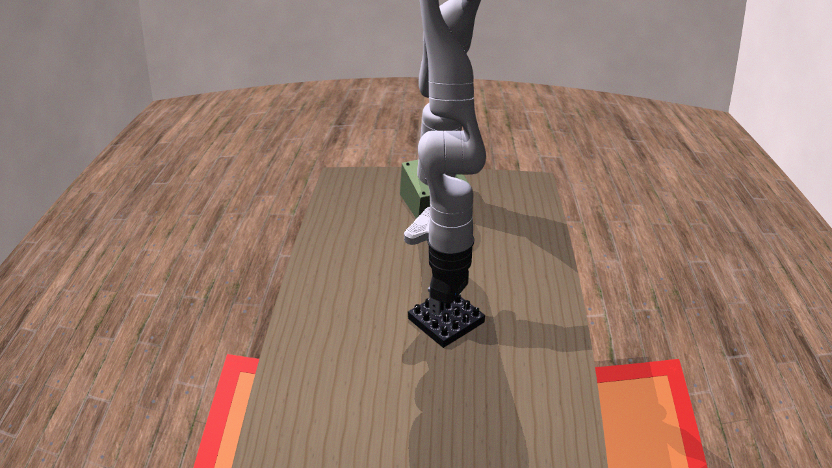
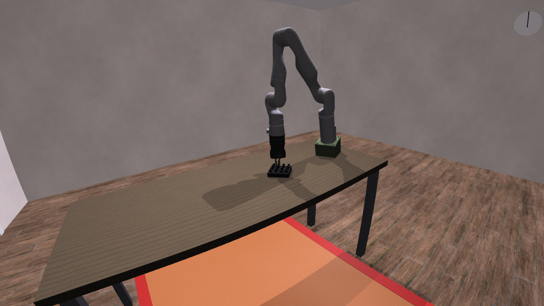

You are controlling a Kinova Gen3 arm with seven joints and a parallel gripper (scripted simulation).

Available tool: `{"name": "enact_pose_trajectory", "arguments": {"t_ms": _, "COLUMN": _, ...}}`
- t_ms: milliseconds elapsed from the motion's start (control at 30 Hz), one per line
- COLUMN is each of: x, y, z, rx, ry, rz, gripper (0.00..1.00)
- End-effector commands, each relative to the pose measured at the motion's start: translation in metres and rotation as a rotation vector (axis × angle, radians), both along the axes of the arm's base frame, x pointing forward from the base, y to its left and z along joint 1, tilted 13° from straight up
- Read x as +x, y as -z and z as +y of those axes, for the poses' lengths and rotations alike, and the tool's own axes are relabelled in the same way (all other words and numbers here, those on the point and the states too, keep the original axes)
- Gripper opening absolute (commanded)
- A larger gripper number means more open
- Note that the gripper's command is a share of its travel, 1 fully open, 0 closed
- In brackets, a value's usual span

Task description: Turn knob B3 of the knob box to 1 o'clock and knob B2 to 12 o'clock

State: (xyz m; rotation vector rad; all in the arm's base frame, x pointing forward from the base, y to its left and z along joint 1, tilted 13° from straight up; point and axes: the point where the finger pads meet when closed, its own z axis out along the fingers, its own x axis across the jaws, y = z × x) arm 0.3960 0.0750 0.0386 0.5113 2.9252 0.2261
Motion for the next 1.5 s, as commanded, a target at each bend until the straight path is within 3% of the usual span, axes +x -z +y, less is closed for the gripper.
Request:
{"name": "enact_pose_trajectory", "arguments": {"t_ms": 0, "x": 0.0008, "y": -0.0007, "z": 0.0012, "rx": 0.002, "ry": 0.008, "rz": -0.001, "gripper": 0.30}}
{"name": "enact_pose_trajectory", "arguments": {"t_ms": 833, "x": 0.0008, "y": -0.0007, "z": 0.0012, "rx": 0.006, "ry": 0.028, "rz": 0.001, "gripper": 0.30}}
{"name": "enact_pose_trajectory", "arguments": {"t_ms": 867, "x": 0.0008, "y": -0.0007, "z": 0.0012, "rx": 0.006, "ry": 0.028, "rz": 0.001, "gripper": 0.46}}
{"name": "enact_pose_trajectory", "arguments": {"t_ms": 1467, "x": 0.0008, "y": -0.0007, "z": 0.0012, "rx": 0.006, "ry": 0.028, "rz": 0.001, "gripper": 0.46}}
